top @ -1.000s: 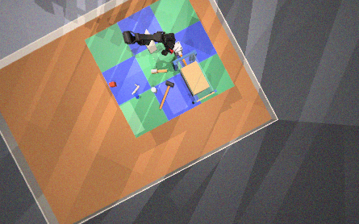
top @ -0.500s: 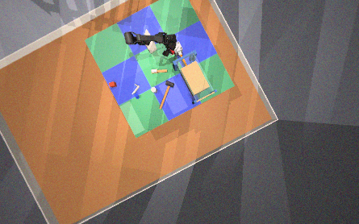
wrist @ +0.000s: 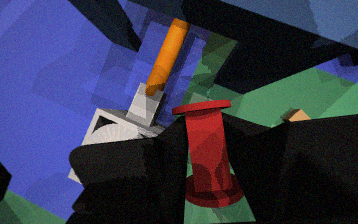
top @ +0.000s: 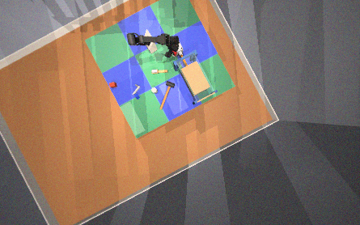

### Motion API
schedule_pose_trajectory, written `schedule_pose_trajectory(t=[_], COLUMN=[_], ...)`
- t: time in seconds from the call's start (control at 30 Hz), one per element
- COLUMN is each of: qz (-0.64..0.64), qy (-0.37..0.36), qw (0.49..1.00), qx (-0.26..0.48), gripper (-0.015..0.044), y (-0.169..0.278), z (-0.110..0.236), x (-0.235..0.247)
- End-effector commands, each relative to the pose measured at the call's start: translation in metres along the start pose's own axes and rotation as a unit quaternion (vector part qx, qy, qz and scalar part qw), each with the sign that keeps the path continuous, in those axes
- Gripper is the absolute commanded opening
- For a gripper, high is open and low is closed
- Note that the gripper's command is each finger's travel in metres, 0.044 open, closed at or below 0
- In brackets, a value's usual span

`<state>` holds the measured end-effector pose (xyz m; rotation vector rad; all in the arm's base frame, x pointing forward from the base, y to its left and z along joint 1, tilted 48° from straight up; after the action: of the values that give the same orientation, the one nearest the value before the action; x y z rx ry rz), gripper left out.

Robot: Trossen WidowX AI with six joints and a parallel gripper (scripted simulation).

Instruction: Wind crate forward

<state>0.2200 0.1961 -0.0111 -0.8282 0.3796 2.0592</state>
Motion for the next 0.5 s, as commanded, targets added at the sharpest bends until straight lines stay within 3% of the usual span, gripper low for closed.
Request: schedule_pose_trajectory(t=[0.0, 0.47], qz=[-0.007, -0.007], qy=[-0.006, -0.006], qw=[1.000, 1.000], qx=[-0.004, -0.004], gripper=[0.0000, 0.0000], y=[-0.008, -0.022], z=[-0.004, -0.009], x=[0.003, 0.009])
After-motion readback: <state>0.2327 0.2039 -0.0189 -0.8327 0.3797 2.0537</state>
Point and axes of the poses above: the point midway between the two fingers, 35 mm back from their tips, its own z axis back along the fingers, its own x axis across the jaws, y = z × x, the point moved 10 cm from there along z, back along the fingers, and after that the axes turned 2 degrees about -z, right-handed, at the moved point
